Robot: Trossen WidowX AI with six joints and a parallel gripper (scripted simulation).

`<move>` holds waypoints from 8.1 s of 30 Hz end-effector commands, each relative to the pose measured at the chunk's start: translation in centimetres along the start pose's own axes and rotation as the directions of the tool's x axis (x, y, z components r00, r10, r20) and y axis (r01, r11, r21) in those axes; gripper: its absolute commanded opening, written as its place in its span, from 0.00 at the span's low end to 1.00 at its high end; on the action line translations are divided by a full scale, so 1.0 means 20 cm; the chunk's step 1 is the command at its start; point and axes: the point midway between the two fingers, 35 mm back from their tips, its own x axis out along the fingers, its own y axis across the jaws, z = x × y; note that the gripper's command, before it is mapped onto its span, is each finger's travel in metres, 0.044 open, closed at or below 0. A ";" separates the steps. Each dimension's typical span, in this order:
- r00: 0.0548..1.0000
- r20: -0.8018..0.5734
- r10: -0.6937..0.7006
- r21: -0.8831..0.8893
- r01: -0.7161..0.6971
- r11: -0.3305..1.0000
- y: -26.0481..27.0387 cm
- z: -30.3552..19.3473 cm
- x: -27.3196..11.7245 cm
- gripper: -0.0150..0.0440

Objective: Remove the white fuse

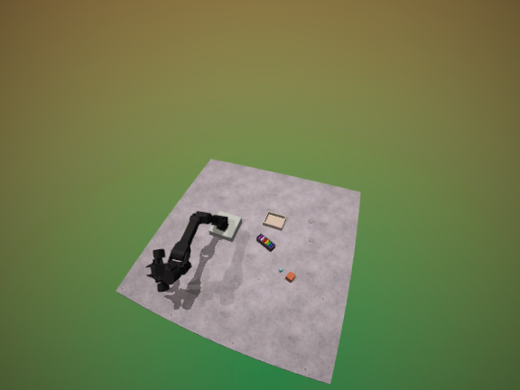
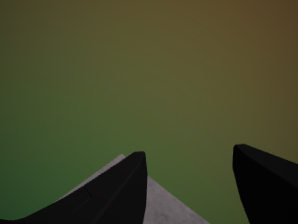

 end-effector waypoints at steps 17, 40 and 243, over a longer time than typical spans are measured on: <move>0.743 -0.120 0.658 -0.731 -0.515 0.447 0.54 -0.59 -1.14 0.36; 0.200 -0.694 0.692 -0.620 0.323 -0.715 -0.16 -2.02 -2.24 0.36; 0.193 -0.844 0.500 -0.246 0.690 -0.681 -0.75 -2.42 -2.33 0.25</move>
